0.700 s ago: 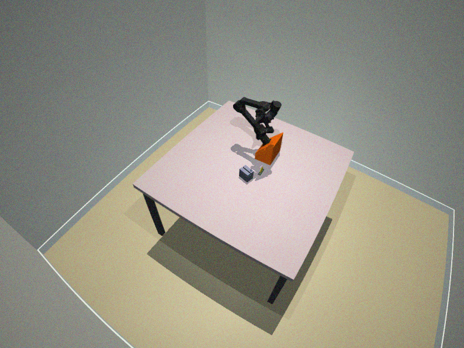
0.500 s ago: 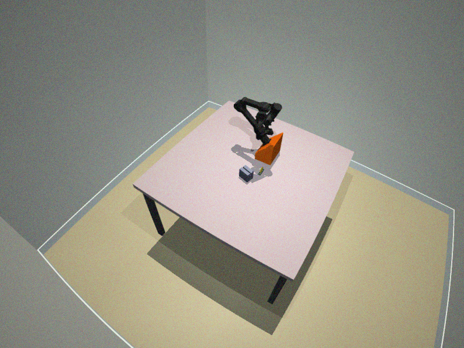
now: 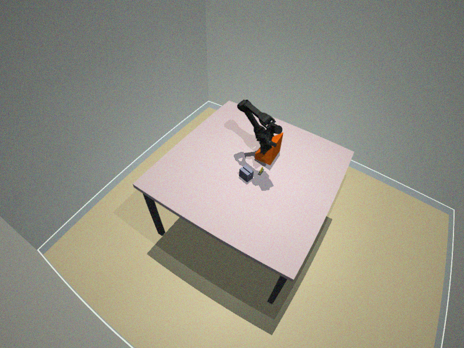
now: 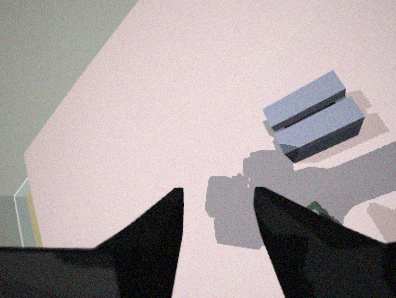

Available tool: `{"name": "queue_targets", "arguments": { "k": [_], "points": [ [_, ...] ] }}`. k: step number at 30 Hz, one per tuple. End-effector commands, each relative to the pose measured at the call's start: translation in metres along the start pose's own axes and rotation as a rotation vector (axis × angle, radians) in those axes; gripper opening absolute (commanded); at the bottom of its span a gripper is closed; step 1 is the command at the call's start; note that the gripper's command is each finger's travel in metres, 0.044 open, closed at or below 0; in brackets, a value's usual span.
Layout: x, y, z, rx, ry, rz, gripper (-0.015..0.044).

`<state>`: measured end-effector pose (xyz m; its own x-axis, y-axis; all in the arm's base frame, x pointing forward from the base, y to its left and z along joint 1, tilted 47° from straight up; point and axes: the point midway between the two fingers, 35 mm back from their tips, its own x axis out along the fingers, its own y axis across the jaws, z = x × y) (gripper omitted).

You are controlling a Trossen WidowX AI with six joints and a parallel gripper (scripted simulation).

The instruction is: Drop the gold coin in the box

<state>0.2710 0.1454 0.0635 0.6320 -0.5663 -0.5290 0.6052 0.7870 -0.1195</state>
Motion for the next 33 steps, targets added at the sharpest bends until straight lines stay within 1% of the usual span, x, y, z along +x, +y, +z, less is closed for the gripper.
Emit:
{"name": "queue_targets", "arguments": {
  "k": [1, 4, 5, 6, 21, 27, 33],
  "points": [
    [0.053, -0.042, -0.039, -0.544, 0.410, -0.267, 0.0161],
    [0.064, -0.064, -0.054, -0.721, 0.618, -0.328, 0.0161],
    [0.066, -0.069, -0.057, -0.759, 0.670, -0.338, 0.0161],
    [0.067, -0.070, -0.058, -0.768, 0.685, -0.340, 0.0161],
    [0.063, -0.075, -0.057, -0.769, 0.685, -0.340, 0.0161],
    [0.088, -0.093, -0.072, -0.769, 0.685, -0.341, 0.0161],
    [0.096, -0.100, -0.077, -0.769, 0.684, -0.342, 0.0161]
  ]
}}
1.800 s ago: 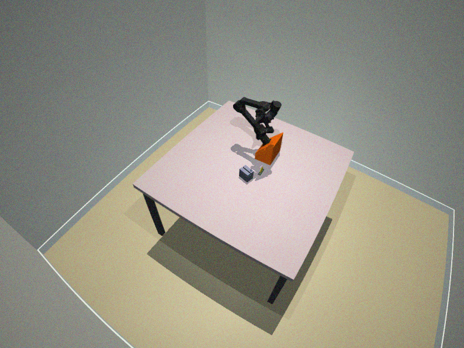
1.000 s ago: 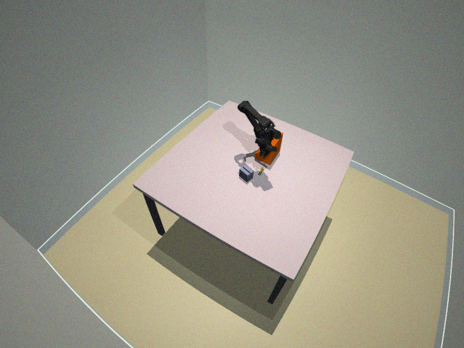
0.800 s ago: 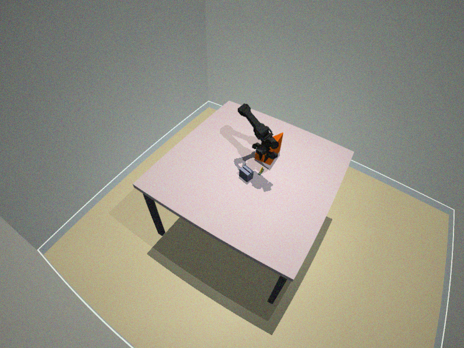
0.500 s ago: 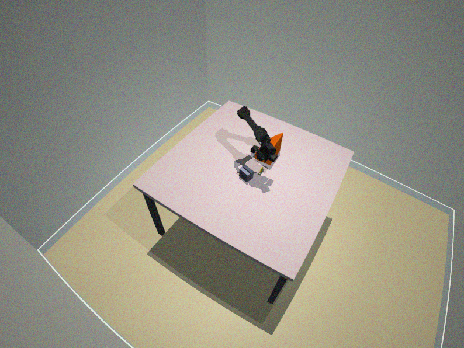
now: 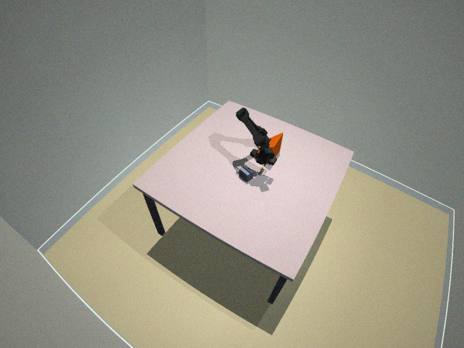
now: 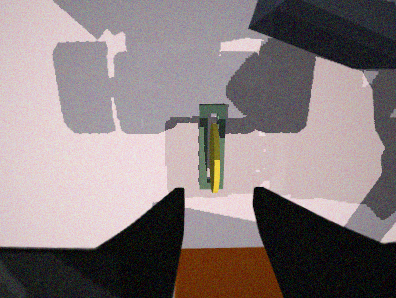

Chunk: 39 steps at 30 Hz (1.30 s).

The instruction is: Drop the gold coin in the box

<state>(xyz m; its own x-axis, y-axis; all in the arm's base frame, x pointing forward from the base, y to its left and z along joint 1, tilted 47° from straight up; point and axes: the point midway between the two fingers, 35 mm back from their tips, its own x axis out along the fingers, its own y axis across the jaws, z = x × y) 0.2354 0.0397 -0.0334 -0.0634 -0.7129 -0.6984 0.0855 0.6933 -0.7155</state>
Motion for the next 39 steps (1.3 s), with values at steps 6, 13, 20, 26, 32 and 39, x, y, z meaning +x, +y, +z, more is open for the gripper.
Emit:
{"name": "queue_targets", "arguments": {
  "k": [6, 13, 20, 26, 32, 39],
  "points": [
    [0.017, -0.002, -0.001, -0.003, -0.003, -0.004, 0.0161],
    [0.028, -0.002, 0.000, -0.004, -0.004, -0.003, 0.0161],
    [0.039, -0.002, 0.000, -0.004, -0.004, -0.003, 0.0161],
    [0.049, -0.002, 0.000, -0.004, -0.004, -0.004, 0.0161],
    [0.058, -0.003, -0.001, -0.003, -0.004, -0.005, 0.0161],
    [0.069, -0.003, -0.002, -0.003, -0.004, -0.007, 0.0161]
  ]
}}
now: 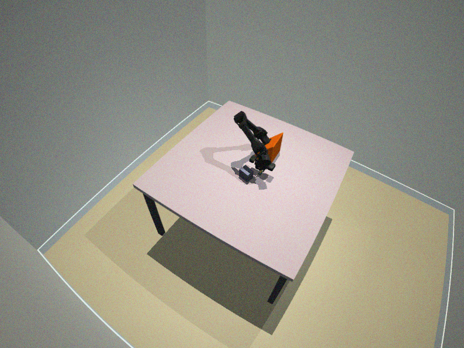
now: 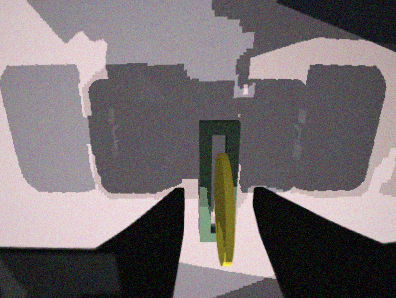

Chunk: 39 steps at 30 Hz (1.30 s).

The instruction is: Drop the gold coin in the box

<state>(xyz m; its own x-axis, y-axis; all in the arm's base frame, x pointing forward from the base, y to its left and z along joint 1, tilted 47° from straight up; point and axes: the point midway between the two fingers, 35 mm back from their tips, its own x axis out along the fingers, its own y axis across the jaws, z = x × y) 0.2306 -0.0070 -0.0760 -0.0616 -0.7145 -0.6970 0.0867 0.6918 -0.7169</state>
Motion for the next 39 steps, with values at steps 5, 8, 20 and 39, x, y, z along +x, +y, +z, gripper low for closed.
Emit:
{"name": "queue_targets", "arguments": {
  "k": [5, 8, 20, 39],
  "points": [
    [0.006, -0.001, -0.001, -0.004, -0.002, -0.005, 0.0082],
    [0.006, -0.001, -0.001, -0.004, -0.002, -0.005, 0.0003],
    [0.006, -0.001, -0.001, -0.004, -0.002, -0.005, 0.0000],
    [-0.037, 0.003, 0.003, -0.006, -0.003, 0.002, 0.0000]
  ]
}}
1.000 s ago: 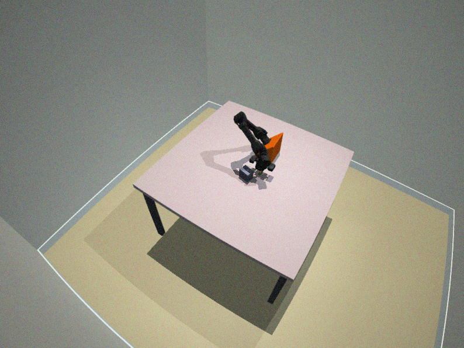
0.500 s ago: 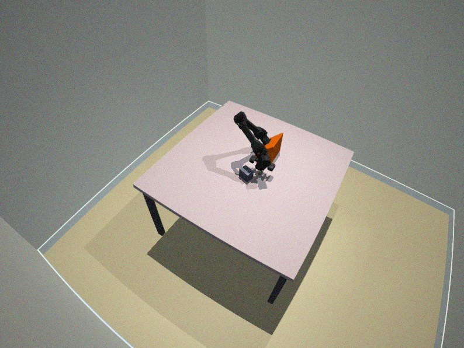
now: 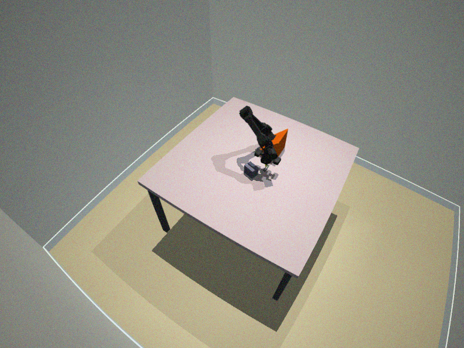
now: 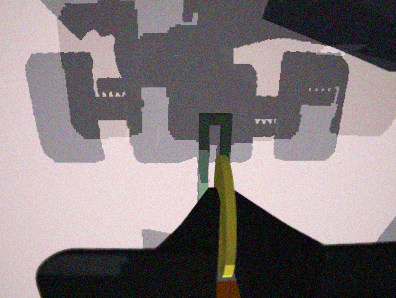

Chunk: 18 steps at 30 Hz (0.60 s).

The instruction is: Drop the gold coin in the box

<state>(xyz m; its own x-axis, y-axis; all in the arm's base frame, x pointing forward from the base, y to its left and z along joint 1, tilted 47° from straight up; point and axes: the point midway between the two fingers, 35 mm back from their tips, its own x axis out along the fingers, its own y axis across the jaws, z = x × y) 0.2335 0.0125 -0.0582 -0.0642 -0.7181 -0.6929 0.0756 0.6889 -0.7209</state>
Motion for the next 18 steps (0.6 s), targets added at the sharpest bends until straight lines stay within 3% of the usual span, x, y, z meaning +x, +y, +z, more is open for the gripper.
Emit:
{"name": "queue_targets", "arguments": {
  "k": [1, 18],
  "points": [
    [-0.013, 0.002, 0.002, 0.005, -0.005, 0.008, 0.0000],
    [-0.056, 0.000, -0.001, 0.006, -0.004, 0.006, 0.0000]
  ]
}}
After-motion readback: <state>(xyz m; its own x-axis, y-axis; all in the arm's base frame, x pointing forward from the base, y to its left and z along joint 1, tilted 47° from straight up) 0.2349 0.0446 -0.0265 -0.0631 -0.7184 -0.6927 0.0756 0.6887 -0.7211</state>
